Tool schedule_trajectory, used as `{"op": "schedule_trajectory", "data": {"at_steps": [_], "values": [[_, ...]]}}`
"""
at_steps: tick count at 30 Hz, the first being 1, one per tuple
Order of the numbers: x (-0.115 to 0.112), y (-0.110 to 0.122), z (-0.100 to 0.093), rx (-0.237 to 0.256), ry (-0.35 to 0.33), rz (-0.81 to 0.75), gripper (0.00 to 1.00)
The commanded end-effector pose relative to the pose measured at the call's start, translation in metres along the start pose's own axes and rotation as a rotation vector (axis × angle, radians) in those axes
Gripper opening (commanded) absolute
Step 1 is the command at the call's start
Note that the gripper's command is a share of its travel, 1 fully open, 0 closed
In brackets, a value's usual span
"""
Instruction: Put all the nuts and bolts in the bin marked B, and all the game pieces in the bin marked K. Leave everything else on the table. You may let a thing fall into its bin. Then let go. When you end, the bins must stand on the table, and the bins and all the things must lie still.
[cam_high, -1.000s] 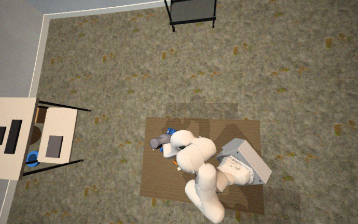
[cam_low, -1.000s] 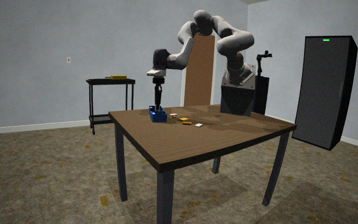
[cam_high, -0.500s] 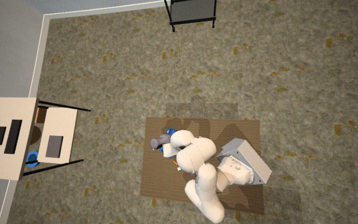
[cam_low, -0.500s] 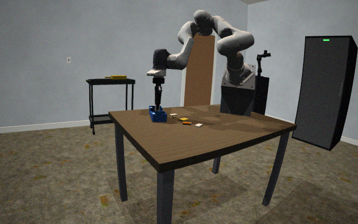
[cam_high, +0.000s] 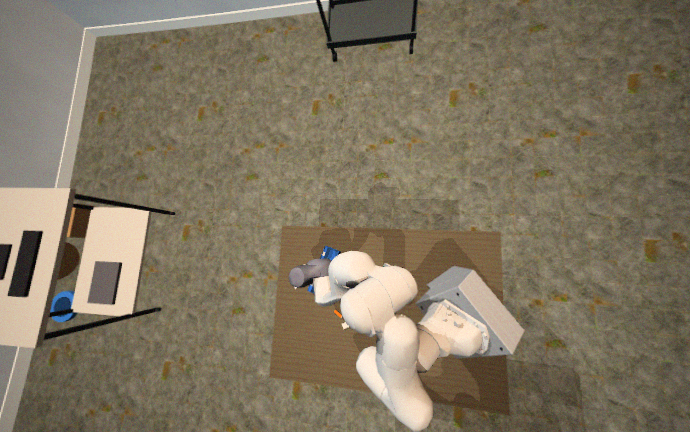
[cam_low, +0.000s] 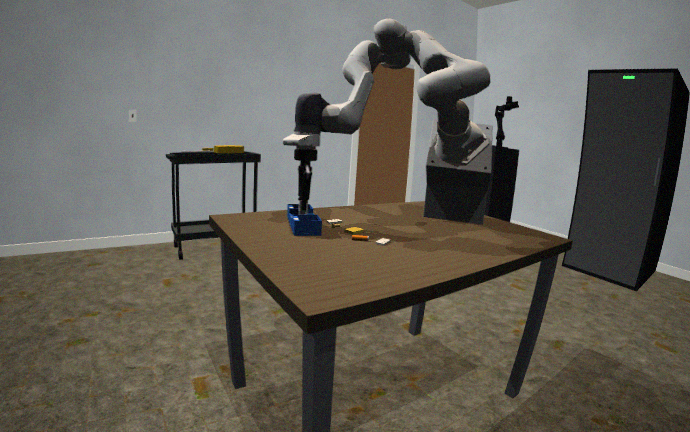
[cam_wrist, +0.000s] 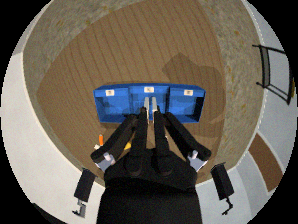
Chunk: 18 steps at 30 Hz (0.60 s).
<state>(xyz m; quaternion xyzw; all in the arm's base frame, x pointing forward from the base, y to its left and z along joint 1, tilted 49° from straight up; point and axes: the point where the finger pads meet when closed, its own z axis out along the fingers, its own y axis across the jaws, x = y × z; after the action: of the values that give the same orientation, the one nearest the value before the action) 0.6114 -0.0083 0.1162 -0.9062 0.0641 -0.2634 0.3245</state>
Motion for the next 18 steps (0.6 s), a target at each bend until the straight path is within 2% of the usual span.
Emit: {"op": "schedule_trajectory", "data": {"at_steps": [1, 18], "values": [[0.0, 0.0, -0.005, -0.001, -0.001, 0.002, 0.05], [0.0, 0.0, -0.025, -0.001, -0.001, 0.002, 0.05]]}}
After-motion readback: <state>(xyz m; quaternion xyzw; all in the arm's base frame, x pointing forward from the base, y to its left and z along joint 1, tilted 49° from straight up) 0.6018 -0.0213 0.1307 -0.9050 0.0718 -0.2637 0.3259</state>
